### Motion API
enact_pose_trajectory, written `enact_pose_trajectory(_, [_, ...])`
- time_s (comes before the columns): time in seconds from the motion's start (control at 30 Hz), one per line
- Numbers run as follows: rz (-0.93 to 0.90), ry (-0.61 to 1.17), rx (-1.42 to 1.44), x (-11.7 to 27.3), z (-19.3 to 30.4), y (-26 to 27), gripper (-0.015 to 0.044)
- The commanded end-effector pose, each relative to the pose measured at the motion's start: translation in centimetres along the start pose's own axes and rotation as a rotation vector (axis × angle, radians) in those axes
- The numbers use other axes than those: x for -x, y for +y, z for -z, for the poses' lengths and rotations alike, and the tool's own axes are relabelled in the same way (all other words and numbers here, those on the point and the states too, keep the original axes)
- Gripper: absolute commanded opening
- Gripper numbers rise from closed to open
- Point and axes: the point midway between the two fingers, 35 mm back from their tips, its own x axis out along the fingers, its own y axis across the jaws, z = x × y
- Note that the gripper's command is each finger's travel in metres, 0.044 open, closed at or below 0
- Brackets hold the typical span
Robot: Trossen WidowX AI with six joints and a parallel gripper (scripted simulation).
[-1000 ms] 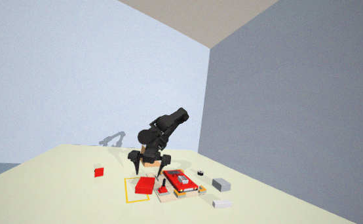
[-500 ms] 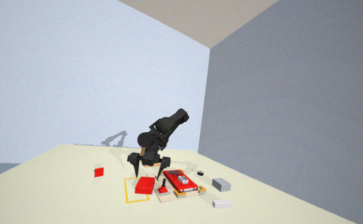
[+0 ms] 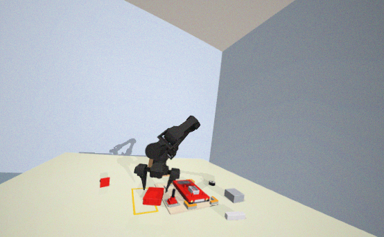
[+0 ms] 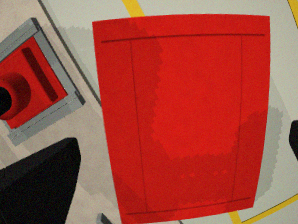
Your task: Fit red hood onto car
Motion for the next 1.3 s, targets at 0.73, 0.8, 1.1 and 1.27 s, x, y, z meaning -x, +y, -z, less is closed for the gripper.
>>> enact_pose_trajectory(0.73, [-0.004, 0.002, -0.005, -1.3, 0.1, 0.0, 0.044])
enact_pose_trajectory(0.8, [-0.004, 0.002, -0.005, -1.4, 0.1, 0.0, 0.044])
enact_pose_trajectory(1.1, [-0.005, 0.002, -0.005, -1.9, 0.1, 0.0, 0.044])
enact_pose_trajectory(1.27, [-0.005, 0.002, -0.005, -2.1, 0.1, 0.0, 0.044])
